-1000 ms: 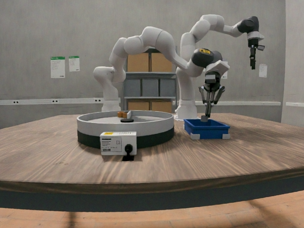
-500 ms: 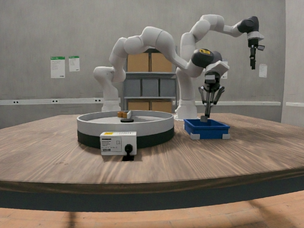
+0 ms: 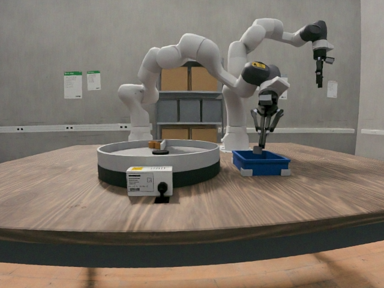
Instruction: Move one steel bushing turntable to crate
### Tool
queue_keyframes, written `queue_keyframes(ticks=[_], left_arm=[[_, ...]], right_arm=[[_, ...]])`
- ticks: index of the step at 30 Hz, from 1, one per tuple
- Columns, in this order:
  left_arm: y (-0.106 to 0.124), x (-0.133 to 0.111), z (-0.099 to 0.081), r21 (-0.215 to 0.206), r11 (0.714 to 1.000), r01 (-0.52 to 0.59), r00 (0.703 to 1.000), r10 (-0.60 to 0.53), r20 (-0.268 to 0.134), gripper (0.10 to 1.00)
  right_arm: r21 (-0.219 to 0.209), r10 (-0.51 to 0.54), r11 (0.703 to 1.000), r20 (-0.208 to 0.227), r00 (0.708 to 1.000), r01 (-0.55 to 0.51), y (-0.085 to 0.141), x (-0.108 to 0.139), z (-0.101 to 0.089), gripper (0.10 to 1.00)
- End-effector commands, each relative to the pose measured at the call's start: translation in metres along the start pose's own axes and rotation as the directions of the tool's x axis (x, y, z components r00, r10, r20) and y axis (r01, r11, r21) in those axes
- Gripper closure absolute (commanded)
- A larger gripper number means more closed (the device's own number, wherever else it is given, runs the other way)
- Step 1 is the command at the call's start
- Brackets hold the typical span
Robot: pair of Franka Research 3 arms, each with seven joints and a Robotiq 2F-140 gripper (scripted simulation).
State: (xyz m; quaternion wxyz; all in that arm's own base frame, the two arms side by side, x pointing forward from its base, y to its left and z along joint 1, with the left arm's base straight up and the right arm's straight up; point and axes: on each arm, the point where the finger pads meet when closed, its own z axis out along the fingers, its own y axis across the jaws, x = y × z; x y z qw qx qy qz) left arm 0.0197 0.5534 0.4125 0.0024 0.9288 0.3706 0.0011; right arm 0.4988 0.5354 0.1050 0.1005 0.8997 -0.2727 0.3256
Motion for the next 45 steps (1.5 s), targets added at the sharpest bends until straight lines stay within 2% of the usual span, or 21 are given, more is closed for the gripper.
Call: queue_keyframes(ticks=[1,26,45], left_arm=[[-0.001,0.0,0.0,0.005,1.0,-0.007,1.0,0.007,0.0,0.098],[-0.001,0.0,0.0,0.005,1.0,-0.007,1.0,0.007,0.0,0.098],[-0.001,0.0,0.0,0.005,1.0,-0.007,1.0,0.007,0.0,0.098]], right_arm=[[0.003,0.006,1.0,-0.002,1.0,-0.006,-0.001,0.002,0.0,0.999],[0.003,0.006,1.0,-0.002,1.0,-0.006,-0.001,0.001,0.002,0.999],[0.003,0.006,1.0,-0.002,1.0,-0.006,-0.001,-0.015,0.021,0.999]])
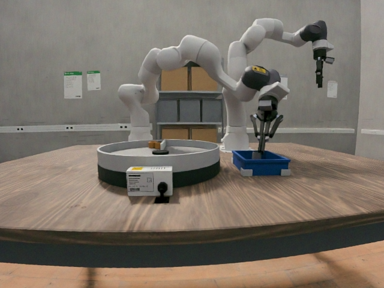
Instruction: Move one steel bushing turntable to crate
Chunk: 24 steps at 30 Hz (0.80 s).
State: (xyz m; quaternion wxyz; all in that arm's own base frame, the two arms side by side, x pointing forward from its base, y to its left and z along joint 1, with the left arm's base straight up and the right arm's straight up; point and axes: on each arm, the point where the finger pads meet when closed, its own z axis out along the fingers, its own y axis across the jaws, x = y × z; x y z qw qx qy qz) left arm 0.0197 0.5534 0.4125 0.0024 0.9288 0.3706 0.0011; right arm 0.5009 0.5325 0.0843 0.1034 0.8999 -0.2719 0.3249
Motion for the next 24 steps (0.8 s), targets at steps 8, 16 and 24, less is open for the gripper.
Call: queue_keyframes(ticks=[8,16,24], left_arm=[[-0.001,0.0,0.0,0.005,1.0,-0.007,1.0,0.007,0.0,0.098],[-0.001,0.0,0.0,0.005,1.0,-0.007,1.0,0.007,0.0,0.098],[-0.001,0.0,0.0,0.005,1.0,-0.007,1.0,0.007,0.0,0.098]], right_arm=[[0.008,0.01,1.0,-0.001,1.0,-0.01,-0.003,-0.011,0.012,0.999],[0.008,0.01,1.0,-0.001,1.0,-0.01,-0.003,-0.013,0.015,0.999],[0.008,0.01,1.0,-0.001,1.0,-0.01,-0.003,-0.013,0.015,0.999]])
